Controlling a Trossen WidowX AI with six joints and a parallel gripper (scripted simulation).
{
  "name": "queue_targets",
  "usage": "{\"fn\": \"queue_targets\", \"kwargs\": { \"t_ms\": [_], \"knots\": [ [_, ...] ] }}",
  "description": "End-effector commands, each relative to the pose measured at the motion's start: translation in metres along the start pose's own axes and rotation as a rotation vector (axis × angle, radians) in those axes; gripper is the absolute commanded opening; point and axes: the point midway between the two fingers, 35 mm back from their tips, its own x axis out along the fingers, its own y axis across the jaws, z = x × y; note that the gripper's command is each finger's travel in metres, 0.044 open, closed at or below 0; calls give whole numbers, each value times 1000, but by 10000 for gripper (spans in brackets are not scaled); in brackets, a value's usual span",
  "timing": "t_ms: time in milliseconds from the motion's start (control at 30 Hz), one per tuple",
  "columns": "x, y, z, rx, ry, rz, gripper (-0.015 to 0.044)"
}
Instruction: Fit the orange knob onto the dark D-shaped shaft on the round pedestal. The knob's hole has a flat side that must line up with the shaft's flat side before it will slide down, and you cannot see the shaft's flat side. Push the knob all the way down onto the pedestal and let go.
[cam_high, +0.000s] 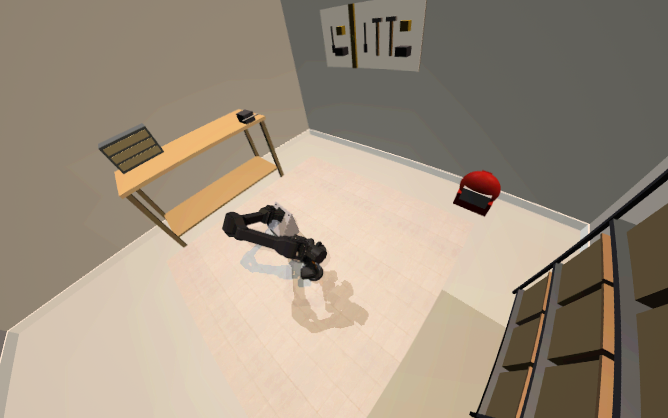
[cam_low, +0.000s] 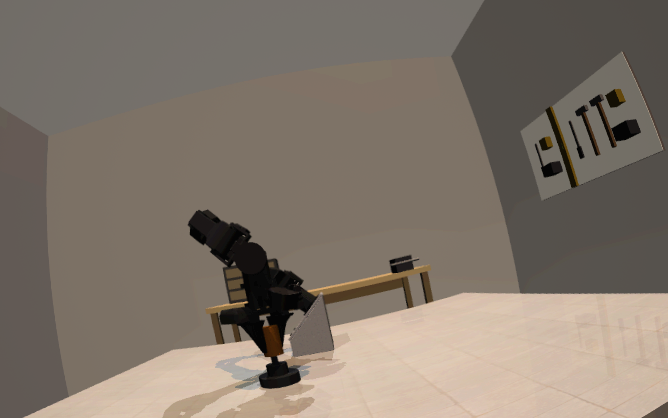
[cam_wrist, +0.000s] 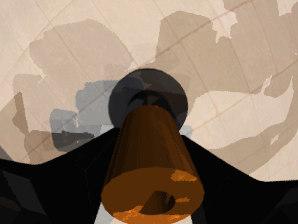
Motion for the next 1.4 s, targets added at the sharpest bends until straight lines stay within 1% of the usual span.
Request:
{"fn": "queue_targets", "kwargs": {
  "t_ms": [0,1367],
  "knots": [
    [0,-1,-1,-26,-1,-5,0],
    [4,-2,0,-60,-1,-5,0]
  ]
}}
